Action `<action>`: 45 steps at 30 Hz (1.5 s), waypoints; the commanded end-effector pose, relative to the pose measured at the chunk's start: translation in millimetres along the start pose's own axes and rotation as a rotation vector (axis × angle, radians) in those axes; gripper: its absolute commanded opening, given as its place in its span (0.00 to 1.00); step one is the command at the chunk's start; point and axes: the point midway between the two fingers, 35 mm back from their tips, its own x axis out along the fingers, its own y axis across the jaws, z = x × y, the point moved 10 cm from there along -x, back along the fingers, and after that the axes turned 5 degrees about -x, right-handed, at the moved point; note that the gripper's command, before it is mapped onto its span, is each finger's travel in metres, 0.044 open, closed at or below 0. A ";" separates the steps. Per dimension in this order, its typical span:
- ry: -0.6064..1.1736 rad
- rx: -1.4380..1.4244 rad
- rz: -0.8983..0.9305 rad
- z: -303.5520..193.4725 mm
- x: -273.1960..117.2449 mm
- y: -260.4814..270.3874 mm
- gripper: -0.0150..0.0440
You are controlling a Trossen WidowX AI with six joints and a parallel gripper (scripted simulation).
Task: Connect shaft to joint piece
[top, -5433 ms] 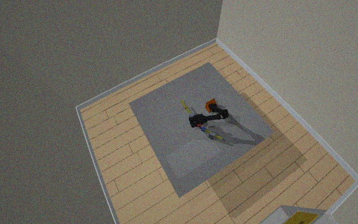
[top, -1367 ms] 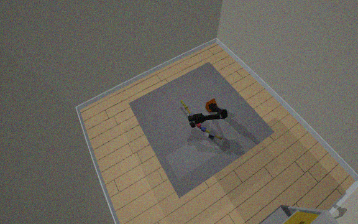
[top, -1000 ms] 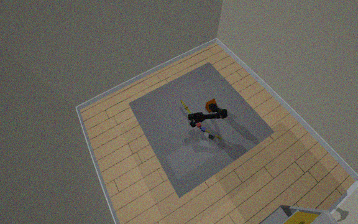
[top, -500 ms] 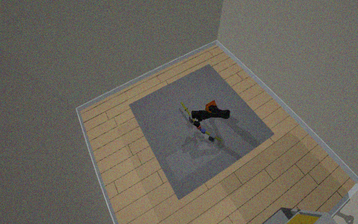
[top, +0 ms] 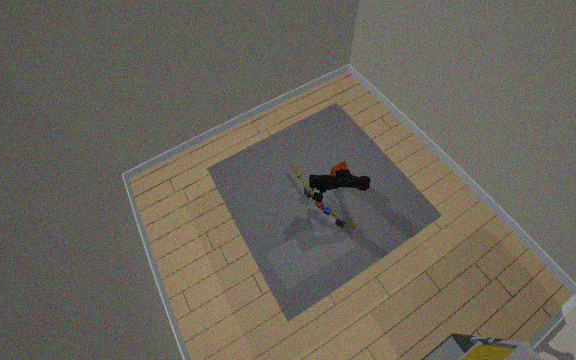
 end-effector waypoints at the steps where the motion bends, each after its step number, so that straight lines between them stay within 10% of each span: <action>1: 0.039 0.112 -0.032 20.1 10.8 -8.0 1.00; 24: 0.201 0.558 -0.171 82.0 57.9 -47.1 1.00; 45: 0.205 -0.123 -0.123 165.5 55.5 -87.5 1.00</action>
